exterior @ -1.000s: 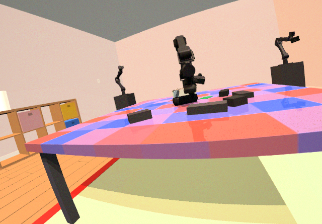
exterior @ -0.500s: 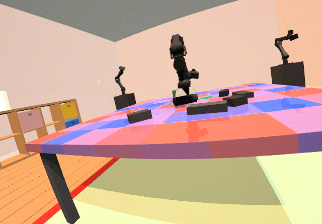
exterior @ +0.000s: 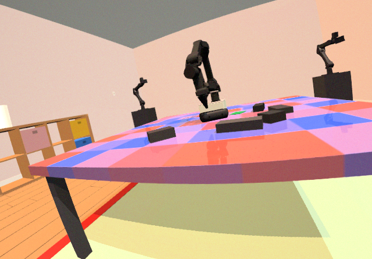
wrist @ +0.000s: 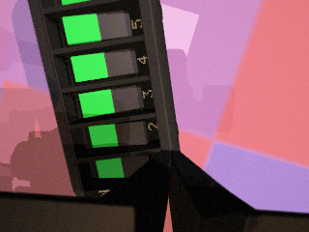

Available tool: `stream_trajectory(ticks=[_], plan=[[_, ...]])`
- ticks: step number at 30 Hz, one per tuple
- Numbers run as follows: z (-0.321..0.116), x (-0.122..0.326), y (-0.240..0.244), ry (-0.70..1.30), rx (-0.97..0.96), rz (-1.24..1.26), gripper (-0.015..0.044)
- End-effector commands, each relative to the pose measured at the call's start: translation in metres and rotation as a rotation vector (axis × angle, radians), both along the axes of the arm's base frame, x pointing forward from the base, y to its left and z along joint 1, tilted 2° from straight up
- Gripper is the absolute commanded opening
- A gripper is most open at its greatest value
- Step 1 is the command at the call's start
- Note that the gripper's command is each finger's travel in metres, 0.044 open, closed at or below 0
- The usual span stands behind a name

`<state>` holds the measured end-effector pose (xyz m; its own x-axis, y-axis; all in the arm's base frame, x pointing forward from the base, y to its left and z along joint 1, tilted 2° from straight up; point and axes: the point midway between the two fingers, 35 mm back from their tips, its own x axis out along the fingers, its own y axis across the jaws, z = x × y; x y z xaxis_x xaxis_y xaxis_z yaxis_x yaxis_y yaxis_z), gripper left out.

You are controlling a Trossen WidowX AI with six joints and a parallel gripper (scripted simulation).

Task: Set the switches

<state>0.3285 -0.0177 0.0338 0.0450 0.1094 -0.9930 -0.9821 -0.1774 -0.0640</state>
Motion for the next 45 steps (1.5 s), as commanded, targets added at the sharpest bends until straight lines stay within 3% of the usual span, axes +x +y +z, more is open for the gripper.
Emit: stream_trajectory(ticks=[1, 16, 45], plan=[[0.0, -0.014, -0.011, -0.072, 0.008, 0.036, 0.0], [-0.017, -0.077, -0.041, -0.3, -0.042, 0.18, 0.0], [-0.053, -0.075, -0.042, -0.3, -0.041, 0.182, 0.0]])
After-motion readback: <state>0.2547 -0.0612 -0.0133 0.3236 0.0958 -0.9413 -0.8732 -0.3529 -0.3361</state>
